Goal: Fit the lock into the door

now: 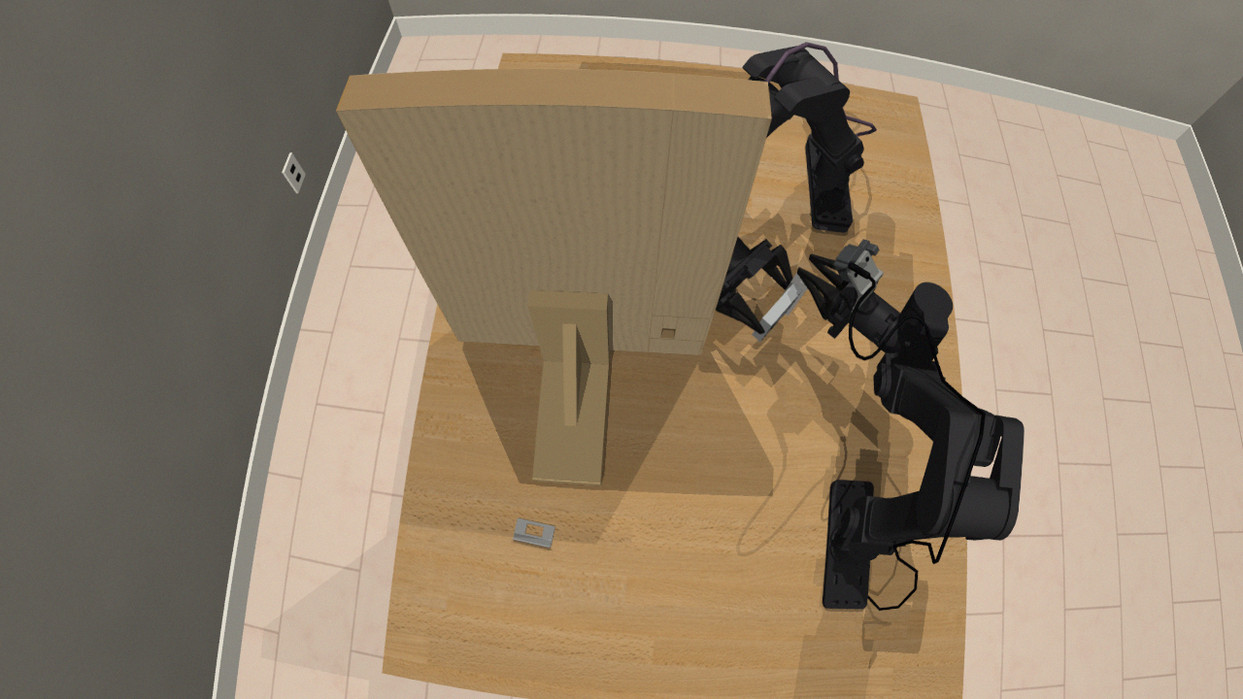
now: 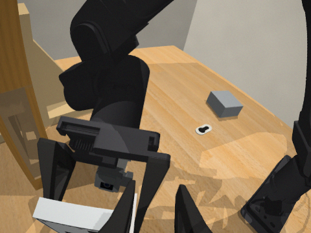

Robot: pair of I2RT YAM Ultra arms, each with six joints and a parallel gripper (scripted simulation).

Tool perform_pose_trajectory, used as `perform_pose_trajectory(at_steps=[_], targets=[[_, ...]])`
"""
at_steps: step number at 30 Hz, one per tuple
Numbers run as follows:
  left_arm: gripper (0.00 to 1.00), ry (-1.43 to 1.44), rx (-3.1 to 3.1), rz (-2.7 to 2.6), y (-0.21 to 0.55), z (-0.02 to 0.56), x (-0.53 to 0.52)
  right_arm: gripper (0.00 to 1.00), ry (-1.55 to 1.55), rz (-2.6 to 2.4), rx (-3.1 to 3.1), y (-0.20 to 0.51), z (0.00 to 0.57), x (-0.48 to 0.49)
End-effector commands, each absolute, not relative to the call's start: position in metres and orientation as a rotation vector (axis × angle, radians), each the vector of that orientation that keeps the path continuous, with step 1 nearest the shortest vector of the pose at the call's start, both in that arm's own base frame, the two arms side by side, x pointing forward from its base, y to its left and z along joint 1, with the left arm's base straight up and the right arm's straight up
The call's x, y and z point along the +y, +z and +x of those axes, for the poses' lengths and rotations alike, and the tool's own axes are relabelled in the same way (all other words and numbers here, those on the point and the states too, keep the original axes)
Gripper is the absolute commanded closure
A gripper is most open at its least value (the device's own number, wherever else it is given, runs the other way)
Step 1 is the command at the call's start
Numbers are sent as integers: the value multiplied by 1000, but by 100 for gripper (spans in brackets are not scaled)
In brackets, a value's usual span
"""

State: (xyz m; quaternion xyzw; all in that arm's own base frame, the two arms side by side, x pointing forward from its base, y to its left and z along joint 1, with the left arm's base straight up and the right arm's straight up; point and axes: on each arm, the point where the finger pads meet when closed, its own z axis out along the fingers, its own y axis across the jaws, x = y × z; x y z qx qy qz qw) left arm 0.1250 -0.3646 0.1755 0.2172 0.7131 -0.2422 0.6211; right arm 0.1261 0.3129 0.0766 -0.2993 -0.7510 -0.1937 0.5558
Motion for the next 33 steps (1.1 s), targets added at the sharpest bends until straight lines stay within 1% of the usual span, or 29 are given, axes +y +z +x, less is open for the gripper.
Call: perform_pose_trajectory(at_steps=[1, 14, 33], targets=[[71, -543, 1634, 486, 167, 128, -360, 24, -541, -693, -1733, 102, 132, 322], [71, -543, 1634, 487, 151, 129, -355, 24, -541, -693, -1733, 102, 132, 322], [71, -542, 1634, 487, 150, 129, -354, 24, -541, -693, -1733, 102, 132, 322]])
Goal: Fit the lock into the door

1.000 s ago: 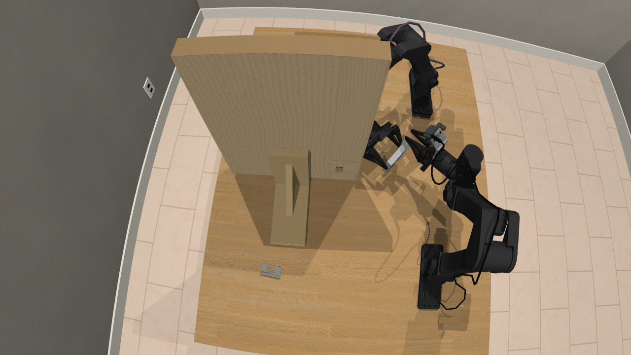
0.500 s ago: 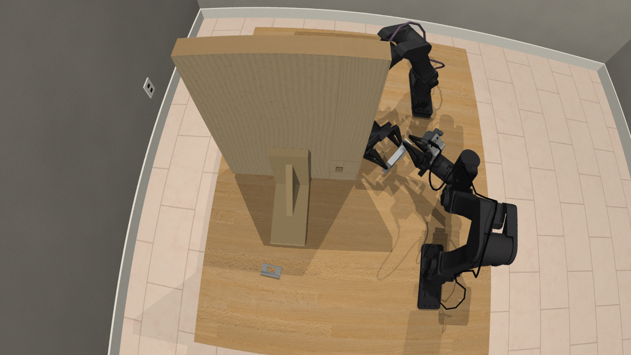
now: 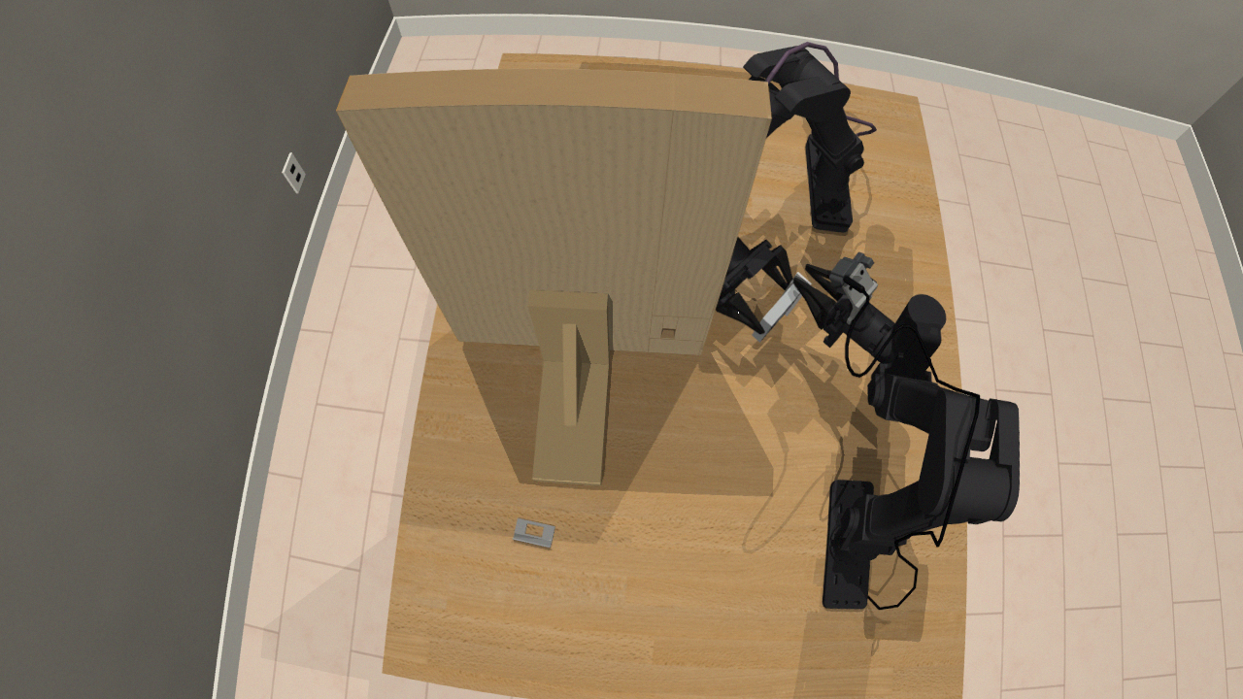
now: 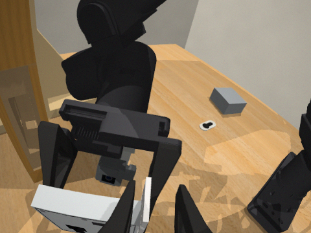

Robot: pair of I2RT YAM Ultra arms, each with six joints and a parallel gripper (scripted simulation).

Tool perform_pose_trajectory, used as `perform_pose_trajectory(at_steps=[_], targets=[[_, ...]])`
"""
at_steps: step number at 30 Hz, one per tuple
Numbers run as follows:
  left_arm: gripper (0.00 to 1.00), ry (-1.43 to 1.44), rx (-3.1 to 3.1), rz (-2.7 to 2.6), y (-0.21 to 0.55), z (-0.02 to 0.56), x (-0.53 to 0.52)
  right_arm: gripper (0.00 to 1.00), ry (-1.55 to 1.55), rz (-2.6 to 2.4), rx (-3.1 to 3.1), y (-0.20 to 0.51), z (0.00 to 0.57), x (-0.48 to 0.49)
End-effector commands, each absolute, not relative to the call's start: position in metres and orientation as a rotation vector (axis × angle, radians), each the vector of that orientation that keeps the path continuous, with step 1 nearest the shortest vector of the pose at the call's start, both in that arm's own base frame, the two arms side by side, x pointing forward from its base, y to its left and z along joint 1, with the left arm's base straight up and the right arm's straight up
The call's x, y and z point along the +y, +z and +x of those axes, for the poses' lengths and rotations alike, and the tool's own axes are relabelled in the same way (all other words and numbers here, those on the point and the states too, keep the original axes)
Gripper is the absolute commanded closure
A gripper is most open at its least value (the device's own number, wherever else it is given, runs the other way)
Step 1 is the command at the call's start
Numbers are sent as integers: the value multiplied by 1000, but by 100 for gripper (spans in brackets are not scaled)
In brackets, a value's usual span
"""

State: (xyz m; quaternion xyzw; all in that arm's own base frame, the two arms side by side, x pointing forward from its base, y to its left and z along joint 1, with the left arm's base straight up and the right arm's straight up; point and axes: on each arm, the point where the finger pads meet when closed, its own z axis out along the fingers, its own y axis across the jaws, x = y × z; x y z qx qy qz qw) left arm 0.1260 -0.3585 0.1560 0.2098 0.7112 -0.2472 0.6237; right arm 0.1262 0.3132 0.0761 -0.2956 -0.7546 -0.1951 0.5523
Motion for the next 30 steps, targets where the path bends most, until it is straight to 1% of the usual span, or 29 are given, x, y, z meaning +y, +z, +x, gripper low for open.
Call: perform_pose_trajectory(at_steps=[1, 23, 30], targets=[[71, -541, 1633, 487, 149, 129, -354, 24, -541, -693, -1733, 102, 132, 322], [71, -532, 1625, 487, 140, 131, -349, 24, -541, -693, -1733, 102, 132, 322], [81, -582, 1614, 470, 152, 126, -357, 24, -541, -693, -1733, 102, 132, 322]])
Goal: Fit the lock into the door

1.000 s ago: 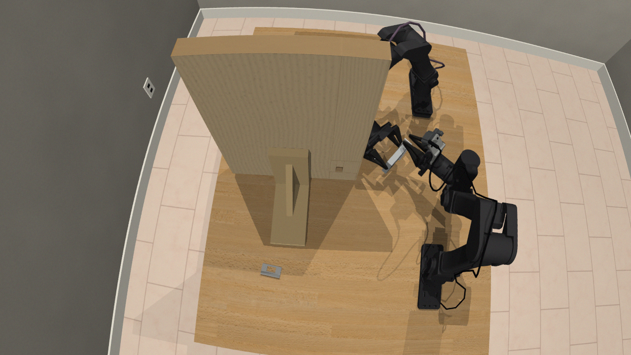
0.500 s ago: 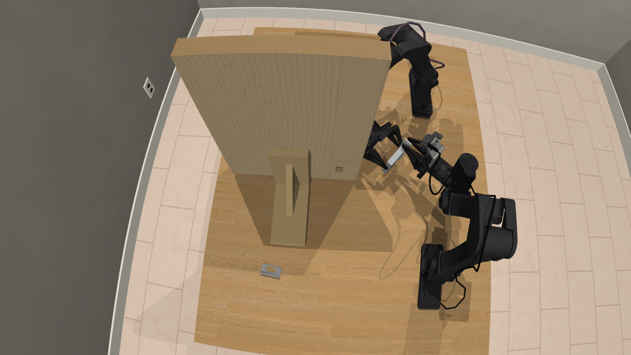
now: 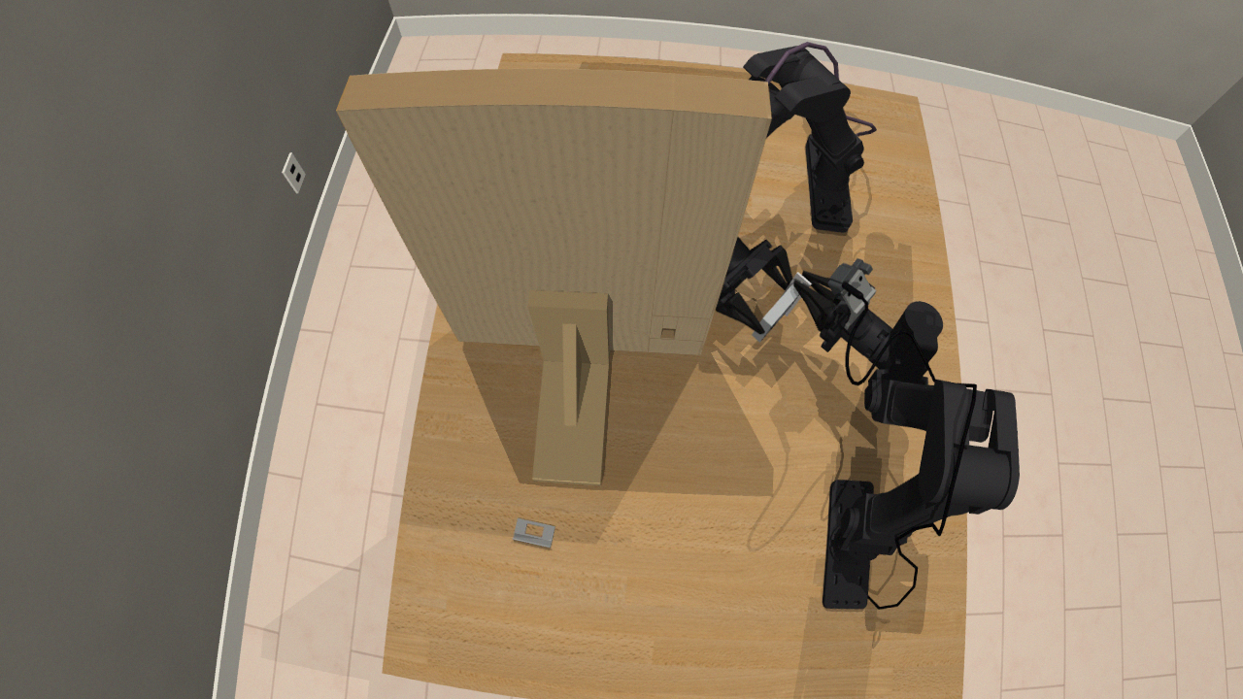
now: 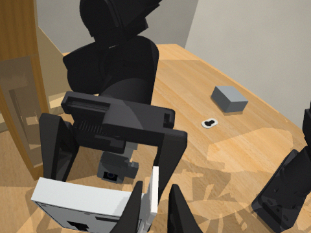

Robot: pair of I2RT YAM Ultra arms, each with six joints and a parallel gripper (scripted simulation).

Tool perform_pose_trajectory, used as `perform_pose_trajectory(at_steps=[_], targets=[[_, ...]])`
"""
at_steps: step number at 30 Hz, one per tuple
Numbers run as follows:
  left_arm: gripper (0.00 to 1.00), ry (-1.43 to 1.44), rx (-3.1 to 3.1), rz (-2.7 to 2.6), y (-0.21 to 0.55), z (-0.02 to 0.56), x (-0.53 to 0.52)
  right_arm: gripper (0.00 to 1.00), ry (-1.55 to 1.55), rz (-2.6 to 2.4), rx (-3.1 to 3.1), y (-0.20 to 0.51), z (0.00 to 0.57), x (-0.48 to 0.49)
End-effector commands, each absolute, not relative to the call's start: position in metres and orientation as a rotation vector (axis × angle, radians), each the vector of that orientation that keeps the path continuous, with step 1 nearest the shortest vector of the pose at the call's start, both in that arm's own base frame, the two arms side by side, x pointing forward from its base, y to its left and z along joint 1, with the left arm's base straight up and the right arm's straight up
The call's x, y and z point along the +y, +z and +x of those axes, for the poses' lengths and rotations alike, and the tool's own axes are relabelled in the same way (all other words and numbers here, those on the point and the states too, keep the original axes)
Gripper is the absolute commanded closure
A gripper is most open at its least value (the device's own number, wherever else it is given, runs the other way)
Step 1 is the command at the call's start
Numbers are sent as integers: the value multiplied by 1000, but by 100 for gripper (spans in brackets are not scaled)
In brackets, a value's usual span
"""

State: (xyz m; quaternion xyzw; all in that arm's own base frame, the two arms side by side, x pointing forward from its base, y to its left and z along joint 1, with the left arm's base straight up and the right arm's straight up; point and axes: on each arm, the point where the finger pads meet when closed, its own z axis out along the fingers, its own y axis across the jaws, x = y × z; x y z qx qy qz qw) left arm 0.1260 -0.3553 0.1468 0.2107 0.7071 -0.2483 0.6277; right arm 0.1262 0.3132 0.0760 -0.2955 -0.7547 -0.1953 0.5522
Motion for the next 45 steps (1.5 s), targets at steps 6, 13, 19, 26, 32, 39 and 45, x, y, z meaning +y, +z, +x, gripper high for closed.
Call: perform_pose_trajectory(at_steps=[6, 13, 19, 26, 32, 39, 45], targets=[[90, -582, 1614, 470, 152, 126, -357, 24, -541, -693, -1733, 102, 132, 322], [97, -582, 1614, 470, 152, 126, -357, 24, -541, -693, -1733, 102, 132, 322], [100, -582, 1614, 470, 152, 126, -357, 23, -541, -693, -1733, 102, 132, 322], [100, -582, 1614, 470, 152, 126, -357, 13, -541, -693, -1733, 102, 132, 322], [100, -582, 1614, 470, 152, 126, -357, 5, -541, -693, -1733, 102, 132, 322], [100, -582, 1614, 470, 152, 126, -357, 0, -541, -693, -1733, 102, 132, 322], [100, -582, 1614, 470, 152, 126, -357, 0, -541, -693, -1733, 102, 132, 322]])
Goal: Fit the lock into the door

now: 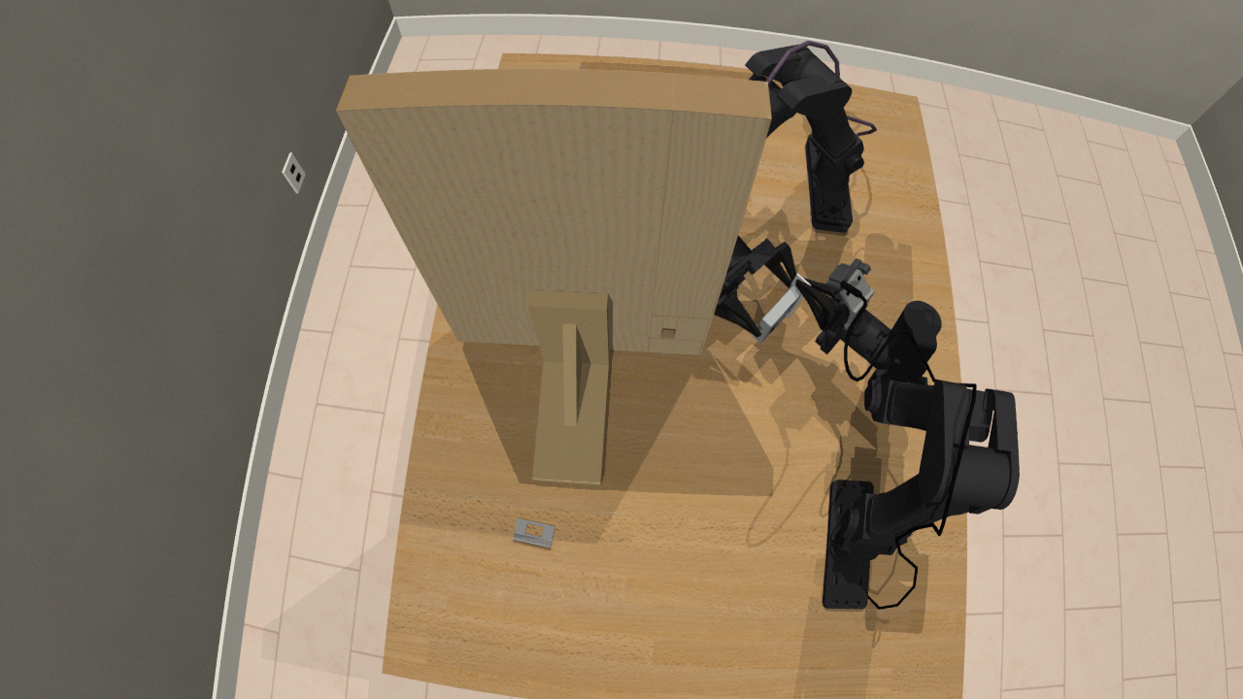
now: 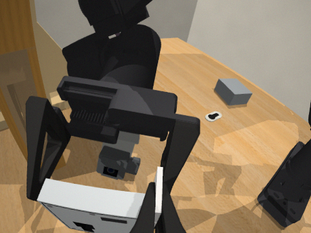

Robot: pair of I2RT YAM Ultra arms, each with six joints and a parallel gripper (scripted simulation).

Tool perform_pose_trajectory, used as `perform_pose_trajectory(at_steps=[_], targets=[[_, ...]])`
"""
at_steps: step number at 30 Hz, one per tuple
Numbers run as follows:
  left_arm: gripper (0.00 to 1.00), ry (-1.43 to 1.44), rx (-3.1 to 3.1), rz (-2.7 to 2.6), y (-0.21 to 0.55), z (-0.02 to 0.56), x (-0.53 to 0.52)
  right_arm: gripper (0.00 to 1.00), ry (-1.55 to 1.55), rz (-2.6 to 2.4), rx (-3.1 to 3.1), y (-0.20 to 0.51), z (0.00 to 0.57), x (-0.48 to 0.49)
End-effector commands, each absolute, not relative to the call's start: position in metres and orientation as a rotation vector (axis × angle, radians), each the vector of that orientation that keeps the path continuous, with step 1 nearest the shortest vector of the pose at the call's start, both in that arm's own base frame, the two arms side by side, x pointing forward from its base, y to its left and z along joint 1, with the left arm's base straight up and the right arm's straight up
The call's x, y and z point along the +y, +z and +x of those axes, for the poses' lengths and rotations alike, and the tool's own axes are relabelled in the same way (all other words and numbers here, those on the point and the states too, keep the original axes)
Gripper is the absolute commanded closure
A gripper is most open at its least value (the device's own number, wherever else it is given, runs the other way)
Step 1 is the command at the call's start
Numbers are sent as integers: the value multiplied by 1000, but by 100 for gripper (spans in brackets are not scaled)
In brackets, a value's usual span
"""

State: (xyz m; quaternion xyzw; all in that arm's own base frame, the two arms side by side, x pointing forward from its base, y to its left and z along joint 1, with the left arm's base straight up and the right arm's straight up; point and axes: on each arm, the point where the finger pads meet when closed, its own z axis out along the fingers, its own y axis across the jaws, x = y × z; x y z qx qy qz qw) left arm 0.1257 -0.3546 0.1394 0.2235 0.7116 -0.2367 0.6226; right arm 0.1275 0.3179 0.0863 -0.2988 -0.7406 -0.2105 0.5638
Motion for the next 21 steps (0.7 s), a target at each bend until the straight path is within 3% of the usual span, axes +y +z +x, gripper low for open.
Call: perform_pose_trajectory(at_steps=[1, 21], targets=[[100, -582, 1614, 470, 152, 126, -357, 0, -541, -693, -1733, 102, 132, 322], [100, -582, 1614, 470, 152, 126, -357, 0, -543, -697, -1734, 104, 134, 322]])
